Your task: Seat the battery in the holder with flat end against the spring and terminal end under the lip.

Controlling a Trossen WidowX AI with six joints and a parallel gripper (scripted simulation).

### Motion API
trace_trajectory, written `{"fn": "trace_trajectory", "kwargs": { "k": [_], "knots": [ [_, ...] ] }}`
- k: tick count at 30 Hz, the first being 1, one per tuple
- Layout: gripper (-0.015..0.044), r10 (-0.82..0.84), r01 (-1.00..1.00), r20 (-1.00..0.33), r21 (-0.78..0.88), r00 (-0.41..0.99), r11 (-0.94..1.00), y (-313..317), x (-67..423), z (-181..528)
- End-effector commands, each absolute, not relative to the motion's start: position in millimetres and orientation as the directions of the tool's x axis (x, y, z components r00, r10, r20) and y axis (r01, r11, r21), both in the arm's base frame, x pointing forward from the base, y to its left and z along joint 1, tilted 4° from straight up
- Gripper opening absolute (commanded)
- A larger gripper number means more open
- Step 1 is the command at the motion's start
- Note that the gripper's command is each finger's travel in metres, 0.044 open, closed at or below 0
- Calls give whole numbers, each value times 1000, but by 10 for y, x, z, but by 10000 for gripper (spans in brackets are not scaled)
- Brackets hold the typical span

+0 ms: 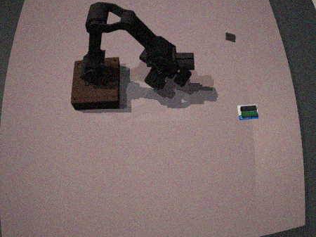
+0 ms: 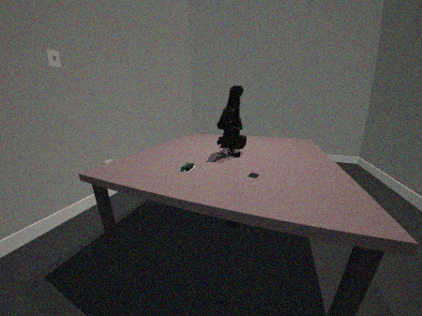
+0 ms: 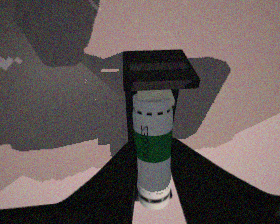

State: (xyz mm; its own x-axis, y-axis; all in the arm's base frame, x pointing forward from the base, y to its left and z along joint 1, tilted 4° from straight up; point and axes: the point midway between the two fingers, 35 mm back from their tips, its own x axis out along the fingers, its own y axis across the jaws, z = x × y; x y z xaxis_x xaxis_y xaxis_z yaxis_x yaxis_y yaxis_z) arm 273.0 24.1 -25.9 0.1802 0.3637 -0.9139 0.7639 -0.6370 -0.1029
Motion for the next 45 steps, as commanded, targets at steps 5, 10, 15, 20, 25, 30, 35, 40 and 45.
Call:
{"fn": "trace_trajectory", "kwargs": {
  "k": [5,10,15,20,25,30,35,40,45],
  "knots": [
    [63,304,751,-946,-120,111,-649,243,2720,-318],
    [63,274,748,-958,-124,81,-653,253,2728,-324],
    [63,242,744,-969,-125,50,-656,261,2735,-328],
    [63,210,741,-978,-125,21,-659,269,2741,-329],
    [63,175,739,-984,-123,-7,-662,277,2746,-327],
    [63,141,738,-989,-119,-33,-664,285,2754,-327],
    [63,122,738,-991,-115,-44,-665,299,2767,-323],
    [63,116,739,-992,-112,-46,-665,305,2772,-321],
    [63,113,739,-992,-110,-46,-665,317,2782,-320]
  ]
}}
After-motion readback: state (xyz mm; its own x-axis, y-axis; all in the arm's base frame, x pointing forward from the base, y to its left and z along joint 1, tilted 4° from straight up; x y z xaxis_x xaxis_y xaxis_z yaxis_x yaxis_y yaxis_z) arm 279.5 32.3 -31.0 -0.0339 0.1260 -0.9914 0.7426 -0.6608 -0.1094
